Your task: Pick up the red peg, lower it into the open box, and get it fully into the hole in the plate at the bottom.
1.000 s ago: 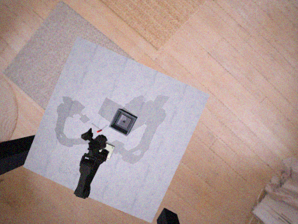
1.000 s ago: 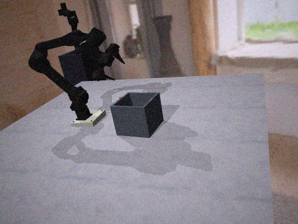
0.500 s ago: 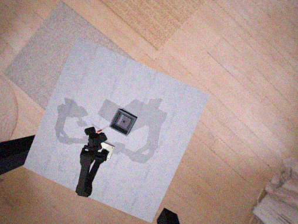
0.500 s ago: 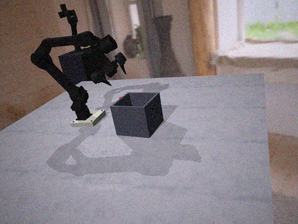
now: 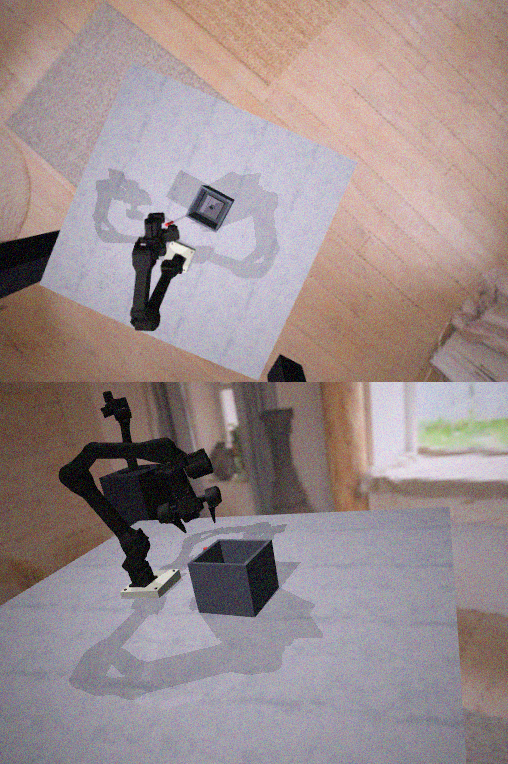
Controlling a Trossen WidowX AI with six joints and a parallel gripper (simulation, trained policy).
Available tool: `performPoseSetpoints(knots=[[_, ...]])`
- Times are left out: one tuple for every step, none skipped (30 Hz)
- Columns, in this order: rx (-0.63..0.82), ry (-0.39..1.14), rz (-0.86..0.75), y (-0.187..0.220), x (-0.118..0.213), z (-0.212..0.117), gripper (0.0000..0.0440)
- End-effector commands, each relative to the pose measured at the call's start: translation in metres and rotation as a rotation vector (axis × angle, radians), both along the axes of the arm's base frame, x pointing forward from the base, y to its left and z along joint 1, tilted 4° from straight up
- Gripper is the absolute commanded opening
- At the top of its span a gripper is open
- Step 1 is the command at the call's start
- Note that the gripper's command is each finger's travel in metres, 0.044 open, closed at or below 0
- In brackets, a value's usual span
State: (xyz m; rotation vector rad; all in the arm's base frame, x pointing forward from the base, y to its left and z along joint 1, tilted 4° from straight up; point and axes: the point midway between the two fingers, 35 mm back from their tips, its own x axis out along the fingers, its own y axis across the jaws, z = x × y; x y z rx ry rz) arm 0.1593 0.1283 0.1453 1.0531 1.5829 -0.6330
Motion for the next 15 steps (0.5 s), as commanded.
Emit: performPoseSetpoints(knots=[[-0.051,0.046,-0.038,0.0,-0.004,-0.009,0.044],[-0.061,0.055,-0.045,0.001,-0.005,-0.012,0.044],[-0.071,0.063,-0.051,0.001,-0.006,-0.014,0.044],[-0.081,0.071,-0.057,0.001,-0.007,-0.016,0.044],[-0.09,0.078,-0.062,0.001,-0.007,-0.019,0.044],[-0.099,0.084,-0.067,0.001,-0.008,-0.021,0.044],[-0.107,0.09,-0.071,0.001,-0.008,-0.023,0.044],[-0.115,0.095,-0.076,0.002,-0.009,-0.026,0.044],[-0.123,0.1,-0.08,0.001,-0.009,-0.029,0.044],[-0.13,0.104,-0.085,0.001,-0.009,-0.033,0.044],[-0.137,0.108,-0.089,0.001,-0.009,-0.036,0.044],[-0.143,0.112,-0.094,0.0,-0.009,-0.04,0.044],[-0.149,0.116,-0.099,0.0,-0.01,-0.043,0.044],[-0.154,0.12,-0.103,0.0,-0.01,-0.047,0.044],[-0.159,0.124,-0.108,0.0,-0.01,-0.05,0.044]])
